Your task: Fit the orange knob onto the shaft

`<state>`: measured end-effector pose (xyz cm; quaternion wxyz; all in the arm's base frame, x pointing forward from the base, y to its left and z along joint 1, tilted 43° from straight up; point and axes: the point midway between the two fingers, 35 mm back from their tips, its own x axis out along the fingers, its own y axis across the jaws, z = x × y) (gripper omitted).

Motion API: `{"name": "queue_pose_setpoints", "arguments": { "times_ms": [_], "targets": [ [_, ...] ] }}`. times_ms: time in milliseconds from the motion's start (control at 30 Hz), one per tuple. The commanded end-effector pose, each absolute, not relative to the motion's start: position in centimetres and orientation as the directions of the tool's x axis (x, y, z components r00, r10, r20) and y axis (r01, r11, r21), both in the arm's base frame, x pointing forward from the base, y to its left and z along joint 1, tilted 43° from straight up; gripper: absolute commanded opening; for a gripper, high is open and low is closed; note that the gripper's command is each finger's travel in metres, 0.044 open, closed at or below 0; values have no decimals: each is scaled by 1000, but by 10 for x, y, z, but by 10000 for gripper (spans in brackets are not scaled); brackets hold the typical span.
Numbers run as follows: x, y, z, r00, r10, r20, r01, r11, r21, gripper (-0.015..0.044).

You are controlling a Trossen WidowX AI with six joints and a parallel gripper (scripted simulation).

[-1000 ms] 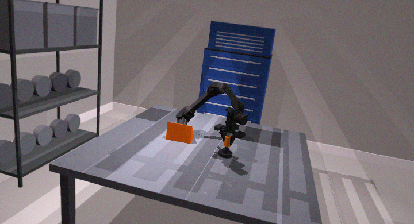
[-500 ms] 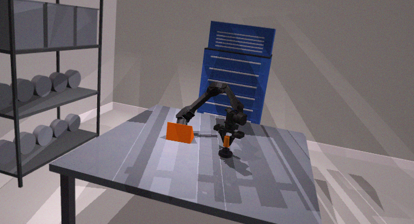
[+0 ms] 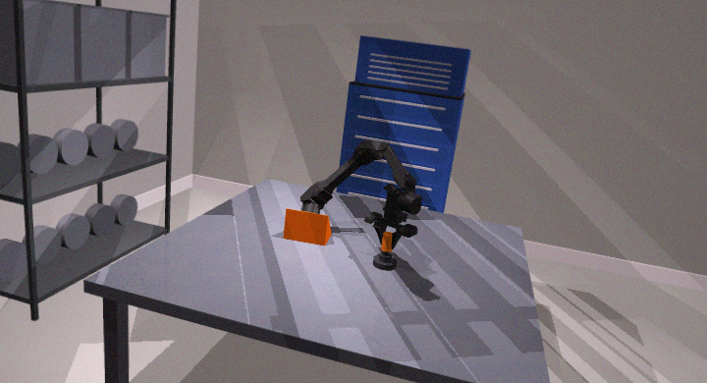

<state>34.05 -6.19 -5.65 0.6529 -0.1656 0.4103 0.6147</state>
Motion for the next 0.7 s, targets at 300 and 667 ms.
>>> {"name": "queue_pose_setpoints", "arguments": {
  "times_ms": [300, 667],
  "targets": [
    [345, -66, -54, -90, 667, -739, -939, 192, 287, 0],
    [348, -66, -54, -90, 667, -739, -987, 38, 154, 0]
  ]
}}
